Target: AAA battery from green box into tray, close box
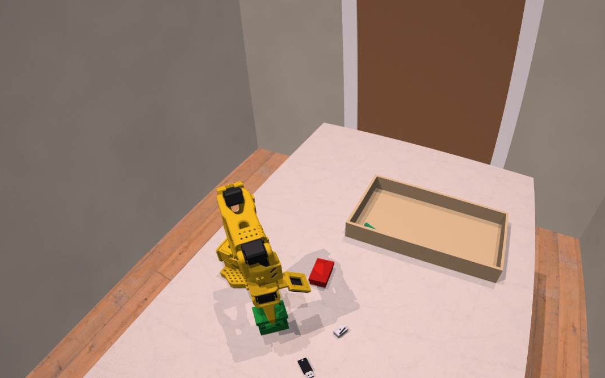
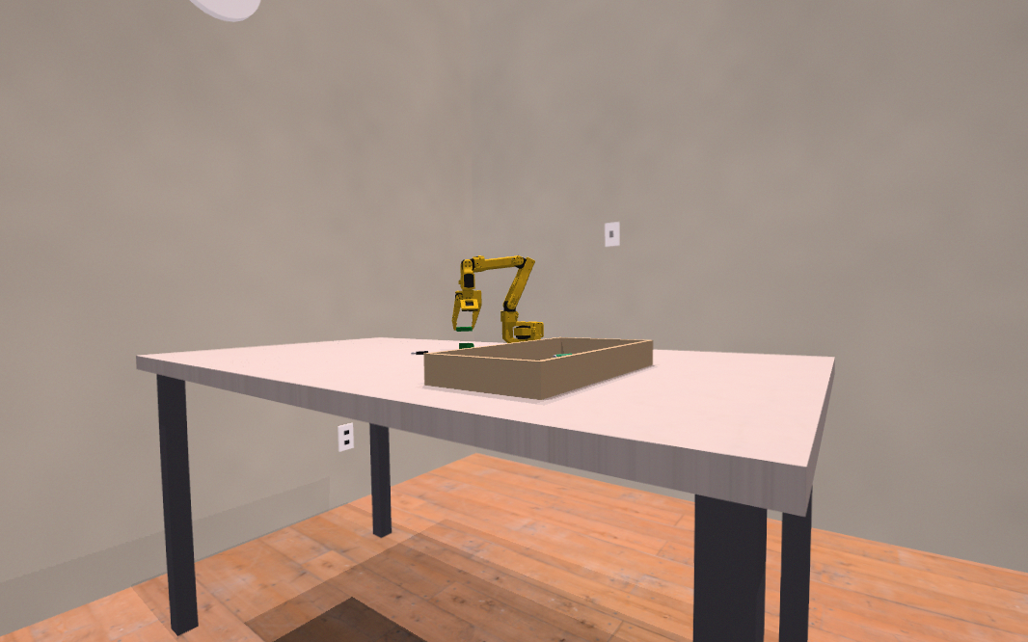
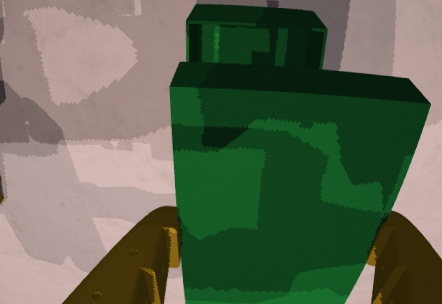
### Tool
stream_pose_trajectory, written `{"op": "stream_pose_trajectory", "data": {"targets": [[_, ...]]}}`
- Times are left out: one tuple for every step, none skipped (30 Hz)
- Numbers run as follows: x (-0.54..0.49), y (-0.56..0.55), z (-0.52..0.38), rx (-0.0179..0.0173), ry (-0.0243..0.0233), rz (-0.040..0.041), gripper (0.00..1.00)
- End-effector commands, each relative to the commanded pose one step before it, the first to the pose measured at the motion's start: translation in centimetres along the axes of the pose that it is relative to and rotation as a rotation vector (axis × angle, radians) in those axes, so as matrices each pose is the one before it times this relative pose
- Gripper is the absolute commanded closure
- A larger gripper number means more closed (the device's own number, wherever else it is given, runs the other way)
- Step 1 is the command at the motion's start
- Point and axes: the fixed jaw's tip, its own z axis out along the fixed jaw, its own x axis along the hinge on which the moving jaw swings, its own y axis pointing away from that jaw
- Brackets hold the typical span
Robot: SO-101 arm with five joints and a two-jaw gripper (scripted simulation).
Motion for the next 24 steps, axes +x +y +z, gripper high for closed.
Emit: {"op": "stream_pose_trajectory", "data": {"targets": [[0.066, -0.250, 0.1584, 0.01650, -0.00295, 0.00137, 0.78], [0.000, -0.006, 0.0926, 0.00000, 0.00000, 0.00000, 0.78], [0.000, -0.005, 0.0956, 0.00000, 0.00000, 0.00000, 0.78], [0.000, -0.004, 0.0980, 0.00000, 0.00000, 0.00000, 0.78], [-0.001, -0.004, 0.1004, 0.00000, 0.00000, 0.00000, 0.78], [0.000, -0.003, 0.1021, 0.00000, 0.00000, 0.00000, 0.78], [0.000, -0.002, 0.1039, 0.00000, 0.00000, 0.00000, 0.78], [0.000, -0.001, 0.1039, 0.00000, 0.00000, 0.00000, 0.78], [0.000, 0.000, 0.1051, 0.00000, 0.00000, 0.00000, 0.78], [0.000, 0.000, 0.0000, 0.00000, 0.00000, 0.00000, 0.78], [0.000, 0.000, 0.0000, 0.00000, 0.00000, 0.00000, 0.78], [0.000, 0.001, 0.1042, 0.00000, 0.00001, 0.00000, 0.78], [0.000, 0.001, 0.1044, 0.00000, 0.00000, 0.00000, 0.78], [0.000, 0.002, 0.1026, 0.00000, 0.00000, 0.00000, 0.78], [0.000, 0.003, 0.1014, 0.00000, 0.00000, 0.00000, 0.78], [0.001, 0.004, 0.0996, 0.00000, 0.00000, 0.00000, 0.78], [0.000, 0.004, 0.0972, 0.00000, 0.00000, 0.00000, 0.78], [0.001, 0.005, 0.0941, 0.00000, 0.00000, 0.00000, 0.78], [0.000, 0.006, 0.0911, 0.00000, 0.00000, 0.00000, 0.78], [0.001, 0.006, 0.0875, 0.00000, 0.00000, 0.00000, 0.78], [0.001, 0.006, 0.0839, 0.00000, 0.00000, 0.00000, 0.78], [0.000, 0.007, 0.0797, 0.00000, 0.00000, 0.00000, 0.78], [0.001, 0.006, 0.0749, 0.00000, 0.00000, 0.00000, 0.78], [0.001, 0.006, 0.0701, 0.00000, 0.00000, 0.00000, 0.78]]}}
